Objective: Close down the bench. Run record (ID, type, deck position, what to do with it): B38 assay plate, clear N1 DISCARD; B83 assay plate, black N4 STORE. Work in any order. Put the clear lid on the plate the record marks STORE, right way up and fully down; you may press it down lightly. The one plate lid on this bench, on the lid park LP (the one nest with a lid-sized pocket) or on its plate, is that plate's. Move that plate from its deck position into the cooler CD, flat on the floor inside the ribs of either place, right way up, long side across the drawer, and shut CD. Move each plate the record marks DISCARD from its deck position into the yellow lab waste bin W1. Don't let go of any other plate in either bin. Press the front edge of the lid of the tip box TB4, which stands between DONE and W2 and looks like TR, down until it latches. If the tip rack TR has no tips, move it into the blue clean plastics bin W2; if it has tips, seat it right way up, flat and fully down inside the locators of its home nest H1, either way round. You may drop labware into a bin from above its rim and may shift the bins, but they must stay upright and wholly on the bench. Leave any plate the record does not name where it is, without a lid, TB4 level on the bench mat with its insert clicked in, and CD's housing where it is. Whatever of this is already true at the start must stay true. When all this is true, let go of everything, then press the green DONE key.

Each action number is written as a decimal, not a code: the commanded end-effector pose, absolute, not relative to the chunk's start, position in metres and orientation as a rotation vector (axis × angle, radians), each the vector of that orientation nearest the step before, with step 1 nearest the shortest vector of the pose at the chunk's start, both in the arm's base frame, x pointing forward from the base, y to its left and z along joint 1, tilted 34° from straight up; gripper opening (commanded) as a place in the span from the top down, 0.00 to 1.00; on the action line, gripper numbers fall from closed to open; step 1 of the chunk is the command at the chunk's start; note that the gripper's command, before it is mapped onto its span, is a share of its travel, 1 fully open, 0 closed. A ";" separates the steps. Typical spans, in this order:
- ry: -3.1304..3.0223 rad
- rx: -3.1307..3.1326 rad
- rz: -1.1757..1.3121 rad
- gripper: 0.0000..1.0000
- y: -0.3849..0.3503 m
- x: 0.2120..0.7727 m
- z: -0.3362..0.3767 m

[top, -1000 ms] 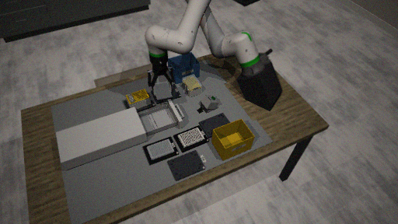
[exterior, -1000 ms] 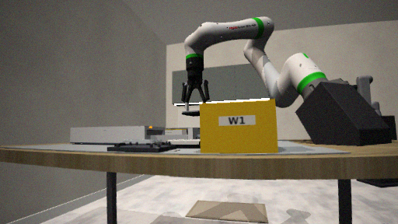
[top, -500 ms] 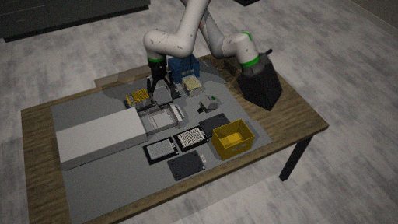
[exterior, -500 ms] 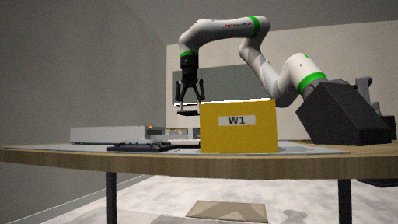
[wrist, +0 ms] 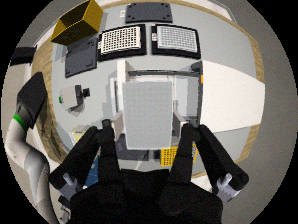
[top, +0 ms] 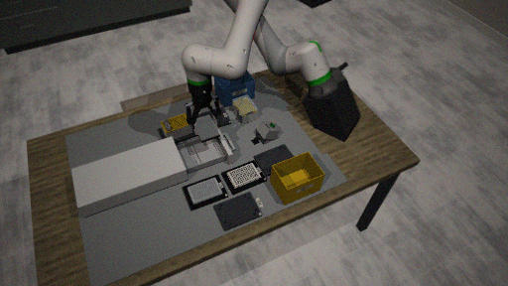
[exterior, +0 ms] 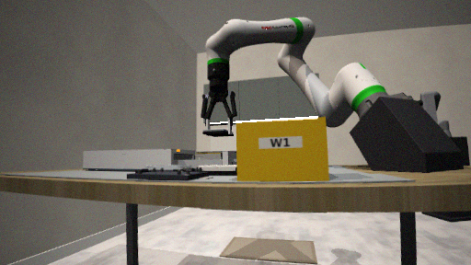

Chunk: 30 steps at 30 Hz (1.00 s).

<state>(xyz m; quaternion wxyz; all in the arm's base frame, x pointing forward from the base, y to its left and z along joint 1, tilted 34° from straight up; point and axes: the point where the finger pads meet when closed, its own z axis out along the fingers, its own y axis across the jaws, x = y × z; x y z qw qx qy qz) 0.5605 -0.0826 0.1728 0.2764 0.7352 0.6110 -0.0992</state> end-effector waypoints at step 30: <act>1.641 1.975 -0.266 1.00 -0.066 0.582 0.156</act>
